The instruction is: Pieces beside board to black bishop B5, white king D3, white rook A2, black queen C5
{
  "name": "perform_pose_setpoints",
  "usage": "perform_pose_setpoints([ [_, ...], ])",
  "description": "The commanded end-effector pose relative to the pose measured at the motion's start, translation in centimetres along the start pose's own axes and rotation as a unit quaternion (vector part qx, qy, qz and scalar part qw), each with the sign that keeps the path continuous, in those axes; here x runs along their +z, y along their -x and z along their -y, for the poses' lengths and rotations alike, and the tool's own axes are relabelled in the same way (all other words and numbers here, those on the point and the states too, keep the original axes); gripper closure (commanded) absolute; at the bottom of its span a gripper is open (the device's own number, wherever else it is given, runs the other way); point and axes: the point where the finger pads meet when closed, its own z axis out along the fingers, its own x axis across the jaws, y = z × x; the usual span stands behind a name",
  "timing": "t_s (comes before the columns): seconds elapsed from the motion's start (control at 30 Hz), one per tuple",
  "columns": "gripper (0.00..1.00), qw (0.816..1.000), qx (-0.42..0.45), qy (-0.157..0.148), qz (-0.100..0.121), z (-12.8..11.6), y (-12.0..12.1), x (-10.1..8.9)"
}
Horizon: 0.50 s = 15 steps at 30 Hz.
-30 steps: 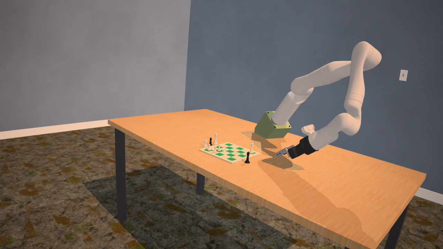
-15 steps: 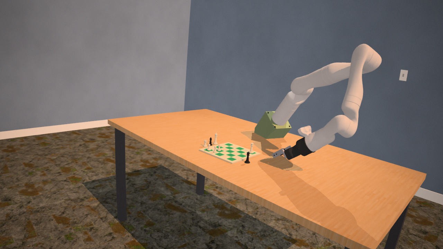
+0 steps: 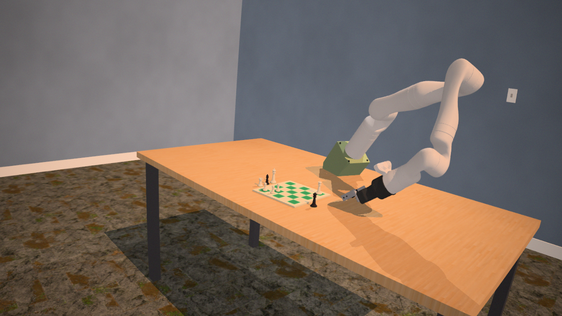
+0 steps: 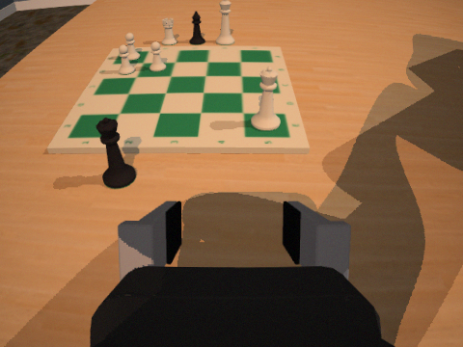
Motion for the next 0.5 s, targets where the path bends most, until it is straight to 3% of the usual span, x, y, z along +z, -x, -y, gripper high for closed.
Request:
perform_pose_setpoints([
  [0.0, 0.00, 1.000, 0.002, -0.002, -0.001, 0.16, 0.09, 0.14],
  [0.47, 0.00, 1.000, 0.002, -0.006, -0.001, 0.39, 0.57, 0.86],
])
